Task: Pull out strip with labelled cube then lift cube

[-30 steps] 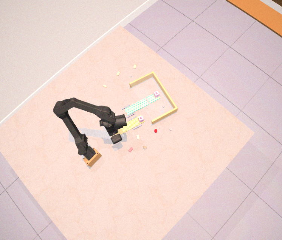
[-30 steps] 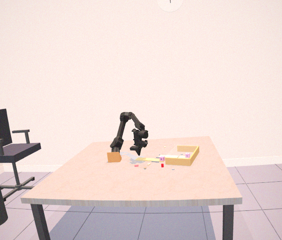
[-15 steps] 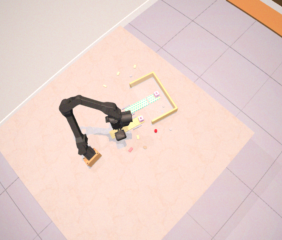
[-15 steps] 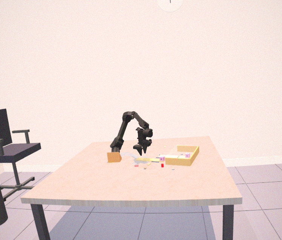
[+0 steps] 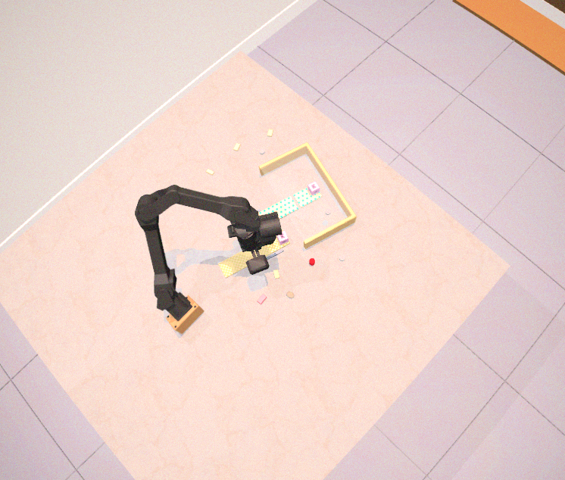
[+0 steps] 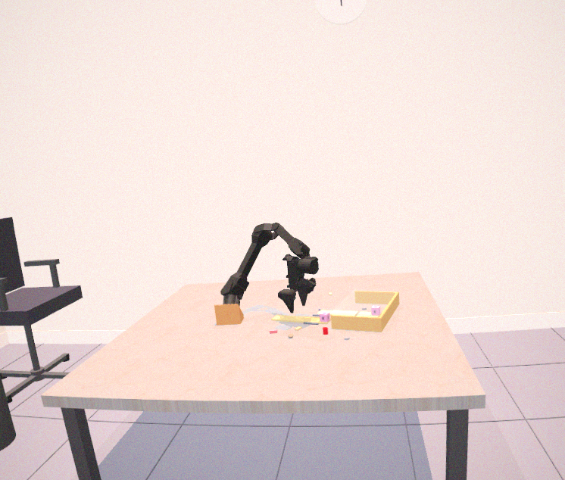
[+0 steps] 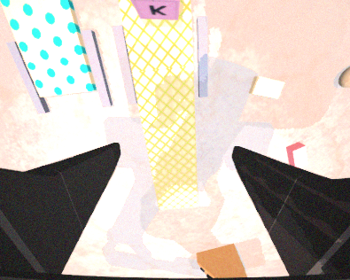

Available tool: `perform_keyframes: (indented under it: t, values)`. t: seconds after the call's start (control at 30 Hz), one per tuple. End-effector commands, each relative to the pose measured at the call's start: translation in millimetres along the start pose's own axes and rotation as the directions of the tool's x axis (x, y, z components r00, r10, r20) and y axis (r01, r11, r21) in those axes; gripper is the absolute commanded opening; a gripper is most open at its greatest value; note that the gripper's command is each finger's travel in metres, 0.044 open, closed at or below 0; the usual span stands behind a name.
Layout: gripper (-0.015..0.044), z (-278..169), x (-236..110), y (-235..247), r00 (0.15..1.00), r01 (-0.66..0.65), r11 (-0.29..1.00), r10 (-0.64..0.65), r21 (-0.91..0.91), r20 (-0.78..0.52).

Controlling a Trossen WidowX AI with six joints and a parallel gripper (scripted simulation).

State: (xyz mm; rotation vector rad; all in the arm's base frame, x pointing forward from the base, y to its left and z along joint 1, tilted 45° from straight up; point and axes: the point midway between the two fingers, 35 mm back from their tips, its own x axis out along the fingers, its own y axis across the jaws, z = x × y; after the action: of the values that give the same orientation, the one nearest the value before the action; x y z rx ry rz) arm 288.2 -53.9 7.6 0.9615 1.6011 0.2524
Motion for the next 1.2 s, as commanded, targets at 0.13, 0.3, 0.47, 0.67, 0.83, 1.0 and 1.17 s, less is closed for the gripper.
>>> perform_keyframes:
  t: [0.13,0.3,0.47,0.67,0.83,1.0,1.17]
  values:
    - [0.044,28.8,-4.8,3.5,1.0,-0.002,1.0,0.002,-0.003,0.008]
    - [0.044,46.0,-7.1,5.0,1.0,-0.002,1.0,0.002,-0.004,0.009]
    - [0.044,63.5,-9.9,7.5,1.0,-0.002,1.0,0.002,-0.005,0.01]
    - [0.044,83.9,-14.0,11.7,1.0,-0.002,1.0,0.002,-0.006,0.011]
    - [0.044,100.3,-18.2,15.4,1.0,-0.002,1.0,0.002,-0.006,0.012]
    - [0.0414,109.1,-20.9,18.2,1.0,-0.002,1.0,0.002,-0.007,0.012]
    - [0.0282,109.7,-14.2,18.3,1.0,-0.002,1.0,0.002,-0.007,0.012]
